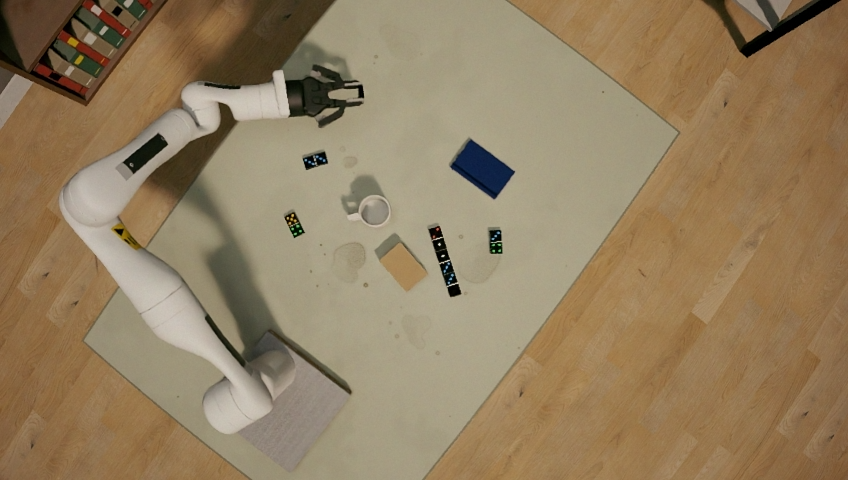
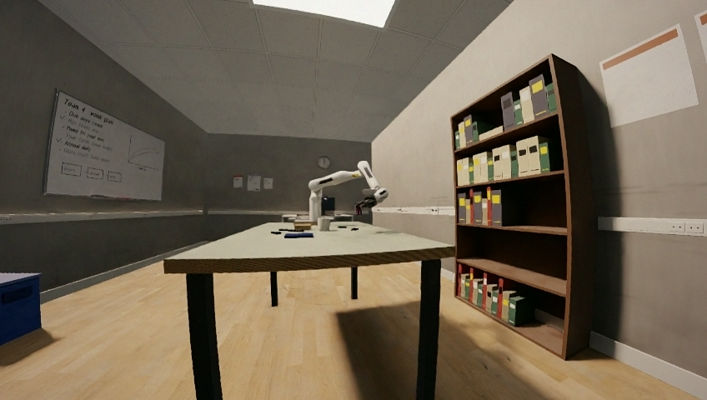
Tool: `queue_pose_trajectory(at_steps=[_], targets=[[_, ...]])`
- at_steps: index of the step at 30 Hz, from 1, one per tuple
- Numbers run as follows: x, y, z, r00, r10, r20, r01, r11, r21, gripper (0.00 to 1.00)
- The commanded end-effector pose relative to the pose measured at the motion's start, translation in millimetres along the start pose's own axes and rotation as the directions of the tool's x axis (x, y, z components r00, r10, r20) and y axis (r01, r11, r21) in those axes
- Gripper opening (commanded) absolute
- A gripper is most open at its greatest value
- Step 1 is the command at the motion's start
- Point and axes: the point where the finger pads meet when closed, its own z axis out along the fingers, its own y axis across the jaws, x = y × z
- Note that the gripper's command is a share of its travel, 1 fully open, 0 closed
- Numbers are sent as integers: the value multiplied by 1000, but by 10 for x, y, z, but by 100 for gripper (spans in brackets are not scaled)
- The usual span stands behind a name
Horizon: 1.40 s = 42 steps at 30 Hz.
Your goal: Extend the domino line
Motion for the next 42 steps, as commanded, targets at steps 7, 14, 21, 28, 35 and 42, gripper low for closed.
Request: queue_pose_trajectory(at_steps=[7,14,21,28,35,42], targets=[[3,-24,-26,996,-51,-68,54,997,50,31],[3,-24,-26,996,-51,-68,54,997,50,31],[3,-24,-26,996,-51,-68,54,997,50,31],[-1,-24,-24,996,-51,-68,54,997,50,31],[-36,-22,-15,996,-51,-69,54,997,48,31],[-149,-14,15,996,-51,-69,54,997,48,31]])
